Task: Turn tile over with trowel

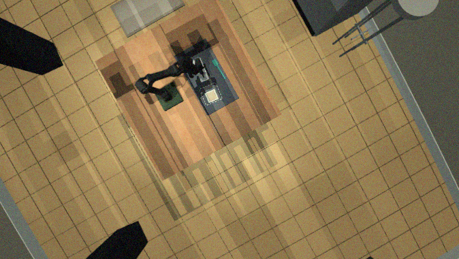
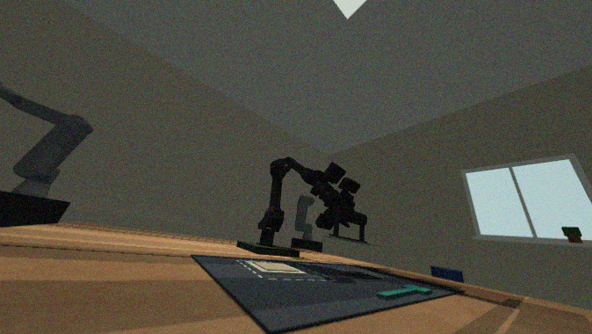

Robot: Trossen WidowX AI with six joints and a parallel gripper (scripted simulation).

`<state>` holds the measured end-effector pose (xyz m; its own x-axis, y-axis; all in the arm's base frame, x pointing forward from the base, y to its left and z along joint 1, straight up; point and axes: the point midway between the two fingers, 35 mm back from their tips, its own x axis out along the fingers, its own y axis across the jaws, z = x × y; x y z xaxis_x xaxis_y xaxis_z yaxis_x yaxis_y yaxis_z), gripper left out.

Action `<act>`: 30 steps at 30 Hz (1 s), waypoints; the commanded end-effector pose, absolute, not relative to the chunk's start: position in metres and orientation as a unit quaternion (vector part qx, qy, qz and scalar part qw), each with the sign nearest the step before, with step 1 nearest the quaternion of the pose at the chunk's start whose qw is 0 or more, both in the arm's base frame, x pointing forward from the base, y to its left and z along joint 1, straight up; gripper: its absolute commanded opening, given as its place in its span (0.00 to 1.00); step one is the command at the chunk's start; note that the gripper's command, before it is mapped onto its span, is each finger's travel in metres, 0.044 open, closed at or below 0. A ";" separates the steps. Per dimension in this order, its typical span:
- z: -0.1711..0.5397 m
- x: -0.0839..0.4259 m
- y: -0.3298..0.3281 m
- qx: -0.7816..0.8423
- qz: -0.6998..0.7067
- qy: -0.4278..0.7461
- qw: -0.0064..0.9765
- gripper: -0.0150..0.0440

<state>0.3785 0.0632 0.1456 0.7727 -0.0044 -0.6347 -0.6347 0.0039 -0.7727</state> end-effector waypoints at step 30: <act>0.152 0.384 0.056 -0.664 0.230 0.238 0.671 0.25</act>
<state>0.3792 0.0606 0.1463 0.7730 -0.0089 -0.6343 -0.6343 0.0091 -0.7731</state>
